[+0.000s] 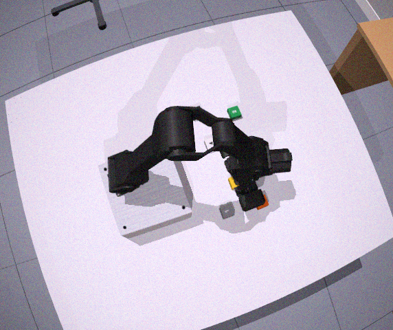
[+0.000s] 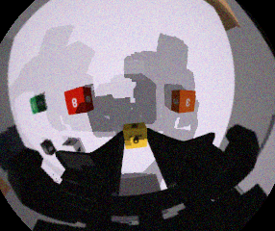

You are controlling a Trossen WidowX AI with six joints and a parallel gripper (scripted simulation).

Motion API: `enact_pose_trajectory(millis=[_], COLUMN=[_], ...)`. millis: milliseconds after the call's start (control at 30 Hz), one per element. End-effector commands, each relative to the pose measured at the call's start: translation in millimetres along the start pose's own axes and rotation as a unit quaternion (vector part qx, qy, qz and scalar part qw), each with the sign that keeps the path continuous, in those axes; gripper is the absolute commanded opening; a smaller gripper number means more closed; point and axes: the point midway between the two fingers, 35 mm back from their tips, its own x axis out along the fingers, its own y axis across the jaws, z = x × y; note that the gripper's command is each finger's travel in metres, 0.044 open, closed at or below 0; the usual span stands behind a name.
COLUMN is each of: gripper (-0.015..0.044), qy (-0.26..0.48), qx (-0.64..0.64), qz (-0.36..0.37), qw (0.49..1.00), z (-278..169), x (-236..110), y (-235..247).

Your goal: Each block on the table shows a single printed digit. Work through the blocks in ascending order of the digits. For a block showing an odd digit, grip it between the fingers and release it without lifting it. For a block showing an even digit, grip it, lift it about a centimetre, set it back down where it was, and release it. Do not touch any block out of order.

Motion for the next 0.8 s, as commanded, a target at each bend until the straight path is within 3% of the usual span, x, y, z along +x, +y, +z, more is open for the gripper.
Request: enact_pose_trajectory(millis=[0, 300, 400, 533, 667, 767], gripper=[0.0172, 0.0400, 0.0400, 0.0400, 0.0400, 0.0400], qy=[-0.001, -0.001, -0.001, -0.001, -0.001, -0.001], qx=[-0.002, -0.002, -0.002, -0.002, -0.002, -0.002], qz=[0.001, 0.001, 0.001, 0.001, 0.001, 0.004], qw=[1.000, 1.000, 1.000, 1.000, 1.000, 1.000], z=[0, 0, 1, 1, 2, 11], x=[0, 0, -2, -34, -37, -45], y=[0, 0, 0, 0, 3, 36])
